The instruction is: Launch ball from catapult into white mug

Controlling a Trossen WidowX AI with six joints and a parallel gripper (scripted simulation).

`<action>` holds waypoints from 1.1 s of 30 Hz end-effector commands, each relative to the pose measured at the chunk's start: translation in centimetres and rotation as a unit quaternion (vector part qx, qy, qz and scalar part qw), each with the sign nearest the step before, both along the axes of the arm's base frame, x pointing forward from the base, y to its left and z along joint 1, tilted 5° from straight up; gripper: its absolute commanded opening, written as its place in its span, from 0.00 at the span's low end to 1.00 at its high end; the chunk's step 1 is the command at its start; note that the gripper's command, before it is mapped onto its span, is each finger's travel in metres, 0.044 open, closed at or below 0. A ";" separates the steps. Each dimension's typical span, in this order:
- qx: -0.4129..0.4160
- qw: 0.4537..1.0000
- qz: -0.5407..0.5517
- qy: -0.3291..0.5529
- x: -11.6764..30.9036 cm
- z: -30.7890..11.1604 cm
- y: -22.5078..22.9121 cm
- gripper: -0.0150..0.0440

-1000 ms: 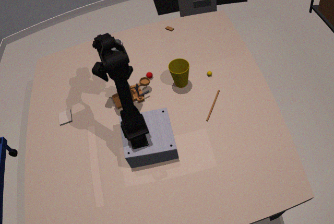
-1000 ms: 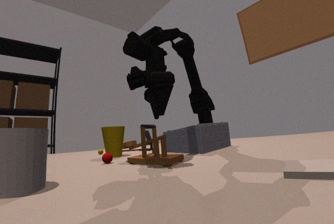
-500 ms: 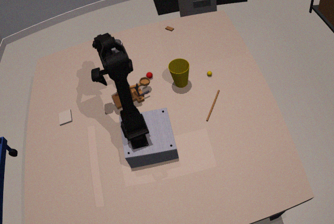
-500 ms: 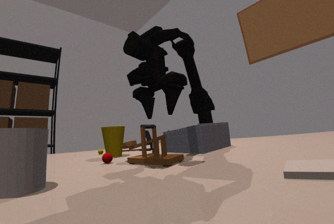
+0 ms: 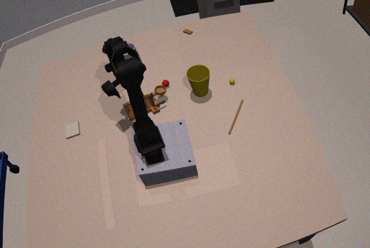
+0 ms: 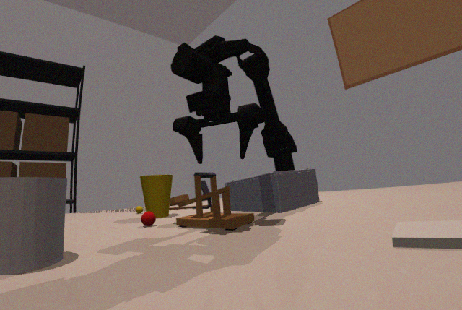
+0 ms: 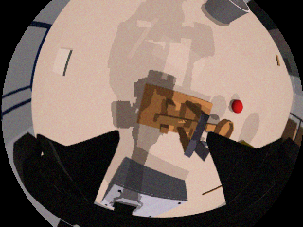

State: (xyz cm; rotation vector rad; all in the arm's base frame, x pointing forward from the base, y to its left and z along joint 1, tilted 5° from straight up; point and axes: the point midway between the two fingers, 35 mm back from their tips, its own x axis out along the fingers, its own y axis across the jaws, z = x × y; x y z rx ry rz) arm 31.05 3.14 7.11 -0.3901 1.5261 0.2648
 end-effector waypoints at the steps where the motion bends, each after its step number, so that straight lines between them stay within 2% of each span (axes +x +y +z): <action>1: -0.004 0.997 0.071 0.006 -0.1 0.1 0.0 1.00; 15: -0.012 0.951 0.307 0.024 -0.2 0.2 0.0 1.00; 33: -0.020 0.826 0.561 0.044 -0.3 0.3 0.0 1.00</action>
